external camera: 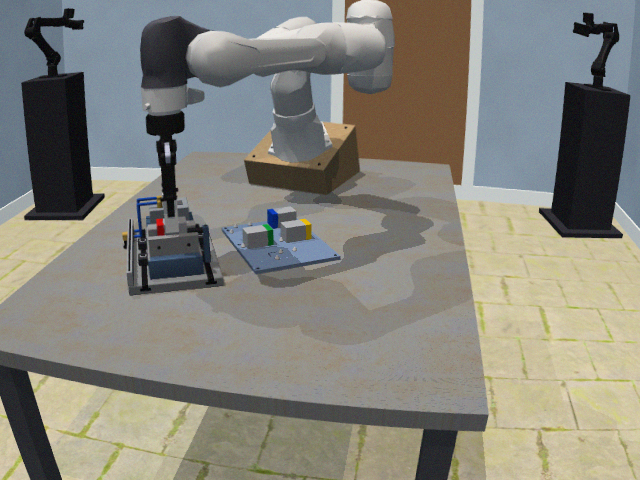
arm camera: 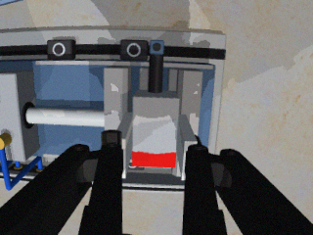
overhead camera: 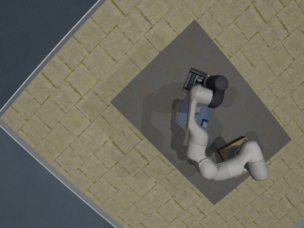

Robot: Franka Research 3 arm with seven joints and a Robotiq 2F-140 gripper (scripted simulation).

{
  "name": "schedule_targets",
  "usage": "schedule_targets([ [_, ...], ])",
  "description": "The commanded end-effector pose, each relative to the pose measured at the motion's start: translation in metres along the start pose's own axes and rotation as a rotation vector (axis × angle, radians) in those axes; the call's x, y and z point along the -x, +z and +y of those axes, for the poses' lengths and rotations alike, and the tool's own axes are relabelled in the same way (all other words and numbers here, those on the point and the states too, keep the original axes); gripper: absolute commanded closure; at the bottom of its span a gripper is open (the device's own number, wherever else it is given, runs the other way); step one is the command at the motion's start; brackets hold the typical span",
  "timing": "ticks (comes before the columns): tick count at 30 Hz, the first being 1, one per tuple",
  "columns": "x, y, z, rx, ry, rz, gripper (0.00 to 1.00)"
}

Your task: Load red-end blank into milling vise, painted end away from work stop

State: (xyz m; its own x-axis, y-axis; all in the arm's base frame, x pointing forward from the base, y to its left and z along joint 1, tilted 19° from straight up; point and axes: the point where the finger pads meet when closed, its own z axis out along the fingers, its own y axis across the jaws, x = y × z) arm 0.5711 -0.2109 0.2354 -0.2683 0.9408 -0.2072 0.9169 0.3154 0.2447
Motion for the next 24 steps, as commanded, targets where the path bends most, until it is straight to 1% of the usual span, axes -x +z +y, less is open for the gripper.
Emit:
schedule_targets([
  [1, 0.0002, 0.0002, 0.0001, 0.002, 0.001, -0.001, 1.00],
  [15, 0.0003, 0.0005, 0.0001, 0.003, 0.002, -0.002, 1.00],
  [16, 0.0001, 0.0001, -0.0005, 0.000, 0.001, 0.000, 0.00],
  [24, 0.0001, 0.0001, -0.0005, 0.000, 0.001, 0.000, 0.00],
])
